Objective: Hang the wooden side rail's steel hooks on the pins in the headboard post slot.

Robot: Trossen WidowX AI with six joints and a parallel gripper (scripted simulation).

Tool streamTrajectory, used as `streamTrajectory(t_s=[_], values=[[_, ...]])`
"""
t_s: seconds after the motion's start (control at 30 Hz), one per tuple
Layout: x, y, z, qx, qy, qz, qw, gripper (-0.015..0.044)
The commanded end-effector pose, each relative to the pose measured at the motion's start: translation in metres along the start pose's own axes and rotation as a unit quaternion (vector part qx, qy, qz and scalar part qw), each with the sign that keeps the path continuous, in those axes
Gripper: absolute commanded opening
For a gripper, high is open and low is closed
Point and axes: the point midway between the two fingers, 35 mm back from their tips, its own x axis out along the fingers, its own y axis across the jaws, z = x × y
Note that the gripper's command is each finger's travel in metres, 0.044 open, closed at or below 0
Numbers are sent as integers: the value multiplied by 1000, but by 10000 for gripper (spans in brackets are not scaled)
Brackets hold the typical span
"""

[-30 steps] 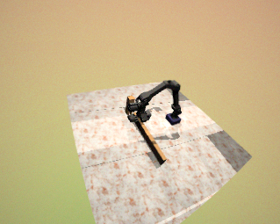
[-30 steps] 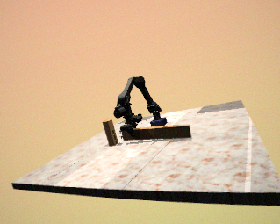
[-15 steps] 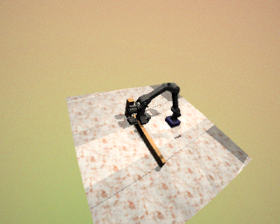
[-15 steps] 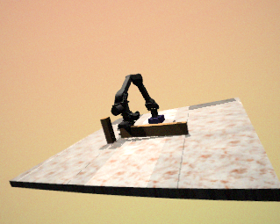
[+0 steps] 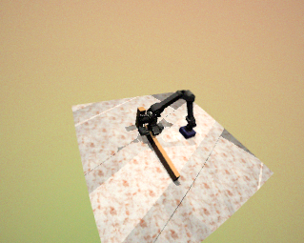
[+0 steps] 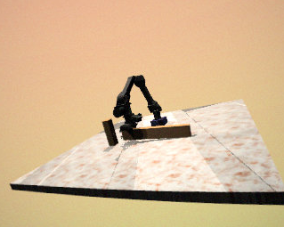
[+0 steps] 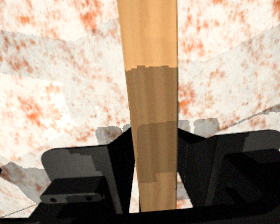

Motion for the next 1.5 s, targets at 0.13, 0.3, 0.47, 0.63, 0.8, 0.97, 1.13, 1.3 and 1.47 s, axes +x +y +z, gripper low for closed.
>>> streamTrajectory(t_s=[0.13,0.3,0.47,0.63,0.8,0.97,1.13,1.3,1.47], values=[[-5,-3,-2,-2,2,-5,1000,0],[-5,-3,-2,-2,2,-5,1000,0],[-4,-4,-3,-2,2,-5,1000,0],[-3,-3,-3,-2,2,-5,1000,0],[-3,-2,-4,-2,2,-5,1000,0],[-2,-2,-4,-2,2,-5,1000,0],[-2,-1,-5,-2,2,-5,1000,0],[-1,-1,-5,-2,2,-5,1000,0],[-2,-1,-6,-2,2,-5,1000,0]])
